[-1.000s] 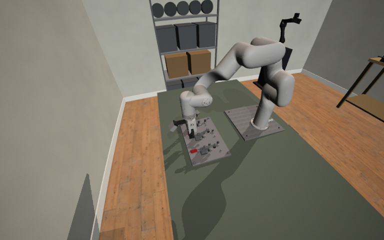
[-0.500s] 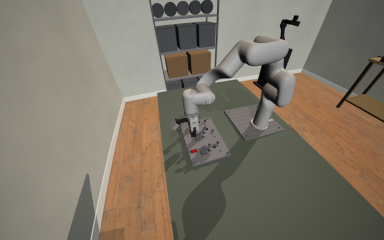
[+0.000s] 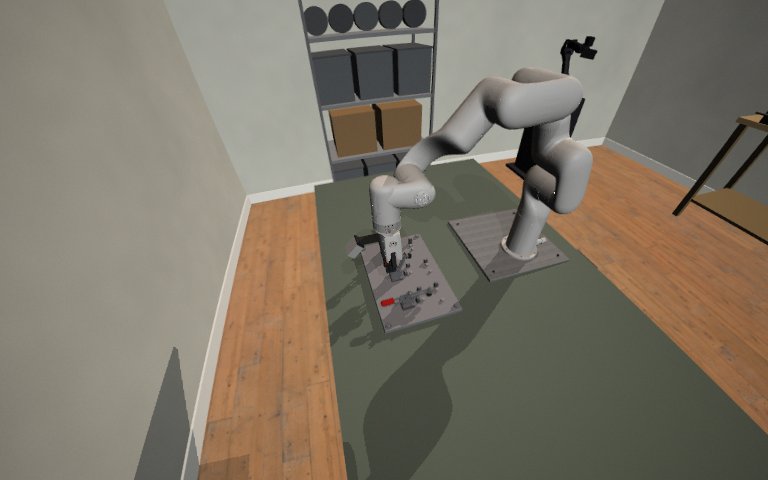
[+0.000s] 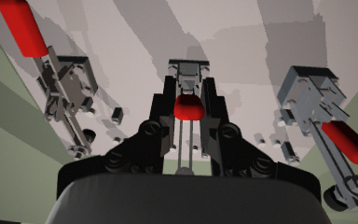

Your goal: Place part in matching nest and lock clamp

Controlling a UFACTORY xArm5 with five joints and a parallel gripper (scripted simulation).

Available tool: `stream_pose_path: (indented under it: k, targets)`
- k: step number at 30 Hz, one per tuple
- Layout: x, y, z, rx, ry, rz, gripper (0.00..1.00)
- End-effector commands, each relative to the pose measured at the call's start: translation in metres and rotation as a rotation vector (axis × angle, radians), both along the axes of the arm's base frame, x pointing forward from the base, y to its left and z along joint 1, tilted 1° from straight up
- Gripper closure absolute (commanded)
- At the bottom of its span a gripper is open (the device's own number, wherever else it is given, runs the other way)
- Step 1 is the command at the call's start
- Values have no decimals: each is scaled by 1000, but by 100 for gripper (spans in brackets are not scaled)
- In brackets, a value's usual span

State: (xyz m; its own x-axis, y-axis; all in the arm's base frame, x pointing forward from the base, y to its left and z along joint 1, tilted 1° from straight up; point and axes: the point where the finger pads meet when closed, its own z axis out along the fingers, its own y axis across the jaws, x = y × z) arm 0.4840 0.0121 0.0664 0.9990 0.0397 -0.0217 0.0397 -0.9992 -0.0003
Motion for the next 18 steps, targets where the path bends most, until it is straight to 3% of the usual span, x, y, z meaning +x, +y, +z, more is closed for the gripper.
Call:
stream_pose_path:
  k: [1,18]
  targets:
    - [-3,0,1,0,0,0,100]
    - [-9,0,1,0,0,0,100]
